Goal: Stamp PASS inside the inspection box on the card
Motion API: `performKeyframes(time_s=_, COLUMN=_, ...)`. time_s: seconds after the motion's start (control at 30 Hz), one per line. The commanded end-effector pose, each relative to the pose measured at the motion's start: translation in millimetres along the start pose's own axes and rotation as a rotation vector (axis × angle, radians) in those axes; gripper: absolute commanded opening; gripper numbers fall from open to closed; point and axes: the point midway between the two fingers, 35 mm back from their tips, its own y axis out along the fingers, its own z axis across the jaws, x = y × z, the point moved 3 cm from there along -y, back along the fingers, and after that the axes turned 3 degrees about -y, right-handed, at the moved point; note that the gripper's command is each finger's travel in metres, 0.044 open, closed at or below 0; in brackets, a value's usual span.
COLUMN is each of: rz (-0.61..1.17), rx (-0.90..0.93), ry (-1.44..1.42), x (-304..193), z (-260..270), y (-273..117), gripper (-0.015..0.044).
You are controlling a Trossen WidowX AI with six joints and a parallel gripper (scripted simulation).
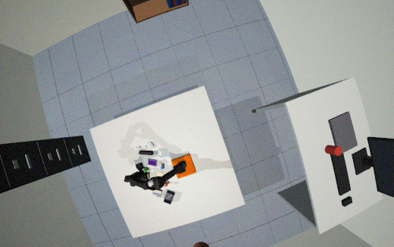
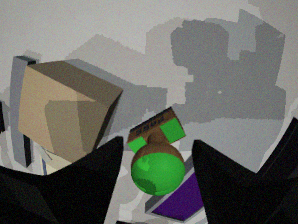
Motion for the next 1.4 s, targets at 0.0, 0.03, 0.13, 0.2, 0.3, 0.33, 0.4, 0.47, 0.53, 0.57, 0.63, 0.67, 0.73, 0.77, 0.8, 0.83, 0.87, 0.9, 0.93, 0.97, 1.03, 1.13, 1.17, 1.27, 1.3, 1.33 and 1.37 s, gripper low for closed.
performKeyframes(time_s=0.0, rz=0.009, rx=0.006, ry=-0.004, x=-2.2, z=0.8, y=8.8, gripper=0.023)
performKeyframes(time_s=0.03, rz=0.009, rx=0.006, ry=-0.004, x=-2.4, z=0.8, y=9.5, gripper=0.023)
performKeyframes(time_s=0.13, rz=0.009, rx=0.006, ry=-0.004, x=-2.4, z=0.8, y=9.8, gripper=0.023)
performKeyframes(time_s=0.2, rz=0.009, rx=0.006, ry=-0.004, x=-2.4, z=0.8, y=9.8, gripper=0.023)
performKeyframes(time_s=0.3, rz=0.006, rx=0.001, ry=0.0, x=-1.6, z=0.3, y=7.6, gripper=0.021)
performKeyframes(time_s=0.33, rz=0.006, rx=0.001, ry=0.0, x=-1.6, z=0.3, y=7.6, gripper=0.0203)
performKeyframes(time_s=0.4, rz=0.006, rx=0.001, ry=0.0, x=-1.6, z=0.3, y=7.6, gripper=0.019)
performKeyframes(time_s=0.47, rz=0.006, rx=0.001, ry=0.0, x=-1.6, z=0.3, y=7.6, gripper=0.0177)
performKeyframes(time_s=0.53, rz=0.006, rx=0.001, ry=0.0, x=-1.6, z=0.3, y=7.6, gripper=0.0163)
performKeyframes(time_s=0.57, rz=0.006, rx=0.001, ry=0.0, x=-1.6, z=0.3, y=7.6, gripper=0.0157)
performKeyframes(time_s=0.63, rz=0.006, rx=0.001, ry=0.0, x=-1.6, z=0.3, y=7.6, gripper=0.0143)
performKeyframes(time_s=0.67, rz=0.006, rx=0.001, ry=0.0, x=-1.6, z=0.3, y=7.6, gripper=0.0137)
performKeyframes(time_s=0.73, rz=0.006, rx=0.001, ry=0.0, x=-1.6, z=0.3, y=7.6, gripper=0.0123)
performKeyframes(time_s=0.77, rz=0.006, rx=0.001, ry=0.0, x=-1.6, z=0.3, y=7.6, gripper=0.0117)
performKeyframes(time_s=0.8, rz=0.006, rx=0.001, ry=0.0, x=-1.6, z=0.3, y=7.6, gripper=0.011)
performKeyframes(time_s=0.83, rz=0.006, rx=0.001, ry=0.0, x=-1.6, z=0.3, y=7.6, gripper=0.0103)
performKeyframes(time_s=0.87, rz=0.006, rx=0.001, ry=0.0, x=-1.6, z=0.3, y=7.6, gripper=0.0097)
performKeyframes(time_s=0.9, rz=0.006, rx=0.001, ry=0.0, x=-1.6, z=0.3, y=7.5, gripper=0.007)
performKeyframes(time_s=0.93, rz=0.006, rx=0.001, ry=0.0, x=-1.5, z=0.3, y=7.2, gripper=0.0044)
performKeyframes(time_s=0.97, rz=0.006, rx=0.001, ry=0.0, x=-1.5, z=0.3, y=6.8, gripper=0.0018)
performKeyframes(time_s=1.03, rz=0.006, rx=0.001, ry=0.0, x=-1.4, z=0.3, y=5.9, gripper=0.0)
performKeyframes(time_s=1.13, rz=0.006, rx=0.001, ry=0.0, x=-1.2, z=0.3, y=4.4, gripper=0.0)
performKeyframes(time_s=1.17, rz=0.006, rx=0.001, ry=0.0, x=-1.1, z=0.2, y=3.9, gripper=0.0)
performKeyframes(time_s=1.27, rz=0.006, rx=0.001, ry=0.0, x=-1.0, z=0.2, y=2.5, gripper=0.0)
performKeyframes(time_s=1.3, rz=0.006, rx=0.001, ry=0.0, x=-0.9, z=0.2, y=2.0, gripper=0.0)
performKeyframes(time_s=1.33, rz=0.006, rx=0.0, ry=0.0, x=-0.9, z=0.2, y=1.5, gripper=0.0)
performKeyframes(time_s=1.37, rz=0.006, rx=0.0, ry=0.0, x=-0.8, z=0.2, y=1.0, gripper=0.0)
